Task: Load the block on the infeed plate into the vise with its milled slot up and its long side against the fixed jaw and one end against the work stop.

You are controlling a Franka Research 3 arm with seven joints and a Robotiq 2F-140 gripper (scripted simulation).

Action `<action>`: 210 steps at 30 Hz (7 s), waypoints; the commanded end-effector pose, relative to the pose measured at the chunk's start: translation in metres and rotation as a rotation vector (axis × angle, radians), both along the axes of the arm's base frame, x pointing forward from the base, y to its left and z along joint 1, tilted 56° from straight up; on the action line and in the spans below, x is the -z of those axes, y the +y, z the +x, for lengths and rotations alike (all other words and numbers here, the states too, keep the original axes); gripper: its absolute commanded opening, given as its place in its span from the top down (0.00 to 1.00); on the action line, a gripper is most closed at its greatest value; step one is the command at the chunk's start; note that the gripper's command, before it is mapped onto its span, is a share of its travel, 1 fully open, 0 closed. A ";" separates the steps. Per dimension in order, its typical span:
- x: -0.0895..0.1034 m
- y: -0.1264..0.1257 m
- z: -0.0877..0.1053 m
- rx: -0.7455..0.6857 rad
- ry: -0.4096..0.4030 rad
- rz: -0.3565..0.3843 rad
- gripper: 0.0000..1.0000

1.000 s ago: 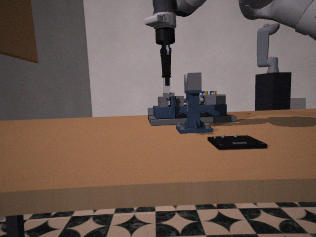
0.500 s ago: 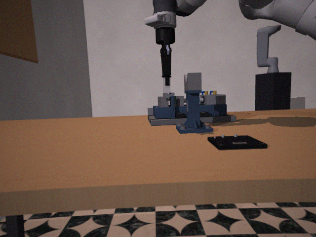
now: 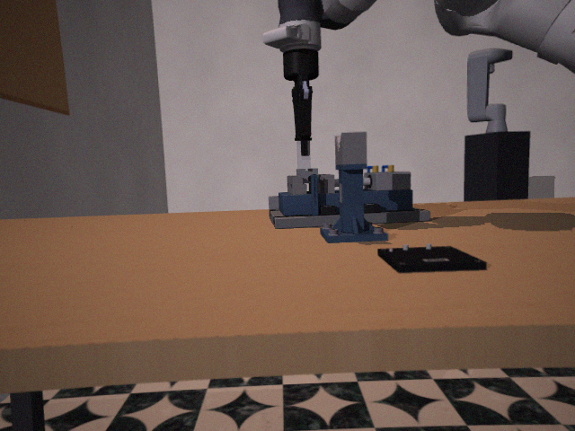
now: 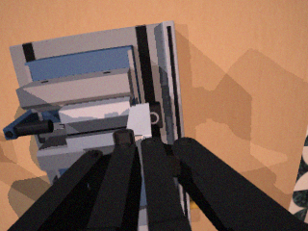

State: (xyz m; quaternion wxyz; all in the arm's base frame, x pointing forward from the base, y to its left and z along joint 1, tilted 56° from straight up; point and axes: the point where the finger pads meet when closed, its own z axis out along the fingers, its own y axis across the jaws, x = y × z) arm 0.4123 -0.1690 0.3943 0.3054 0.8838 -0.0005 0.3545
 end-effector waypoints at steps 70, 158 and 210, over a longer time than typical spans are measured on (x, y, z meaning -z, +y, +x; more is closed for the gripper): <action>0.011 0.016 0.005 0.002 -0.004 0.007 1.00; 0.008 0.012 0.004 0.002 -0.004 0.007 1.00; -0.026 0.013 -0.025 0.002 -0.004 0.007 1.00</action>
